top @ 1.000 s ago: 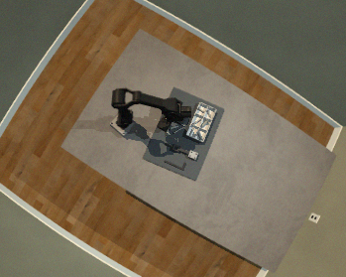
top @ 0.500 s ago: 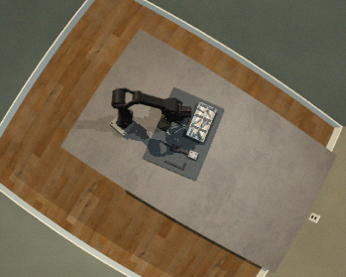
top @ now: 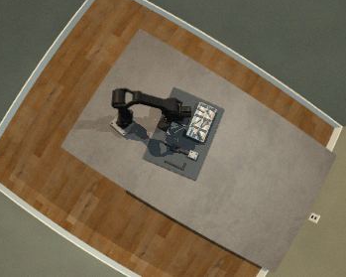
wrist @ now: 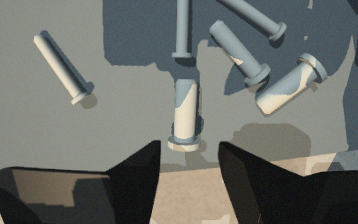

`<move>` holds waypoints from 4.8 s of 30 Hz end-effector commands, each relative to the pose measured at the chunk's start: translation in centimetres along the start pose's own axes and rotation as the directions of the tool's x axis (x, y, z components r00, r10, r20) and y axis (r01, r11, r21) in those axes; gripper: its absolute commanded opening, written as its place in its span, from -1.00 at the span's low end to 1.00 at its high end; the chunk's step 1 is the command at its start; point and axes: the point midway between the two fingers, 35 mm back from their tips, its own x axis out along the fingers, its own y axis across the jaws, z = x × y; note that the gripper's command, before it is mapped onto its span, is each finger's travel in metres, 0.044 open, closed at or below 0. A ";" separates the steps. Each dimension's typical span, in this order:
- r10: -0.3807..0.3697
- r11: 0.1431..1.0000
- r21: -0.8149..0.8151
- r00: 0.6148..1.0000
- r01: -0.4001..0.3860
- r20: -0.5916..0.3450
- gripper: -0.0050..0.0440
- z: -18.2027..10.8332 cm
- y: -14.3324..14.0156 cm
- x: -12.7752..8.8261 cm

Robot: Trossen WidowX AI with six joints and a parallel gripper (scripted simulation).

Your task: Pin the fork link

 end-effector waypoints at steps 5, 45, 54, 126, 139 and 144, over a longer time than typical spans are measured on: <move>0.013 0.993 -0.120 1.000 -0.011 0.016 -0.10 1.3 -0.1 -0.5; 0.010 0.691 -0.723 1.000 0.010 0.023 -0.43 5.8 -3.0 -0.6; 0.010 0.691 -0.723 1.000 0.010 0.023 -0.43 5.8 -3.0 -0.6; 0.002 0.693 -0.721 1.000 0.002 0.005 -0.43 5.5 -3.4 4.0; 0.002 0.693 -0.721 1.000 0.003 0.006 -0.43 5.5 -3.4 4.0; 0.002 0.693 -0.721 1.000 0.003 0.006 -0.43 5.5 -3.4 4.0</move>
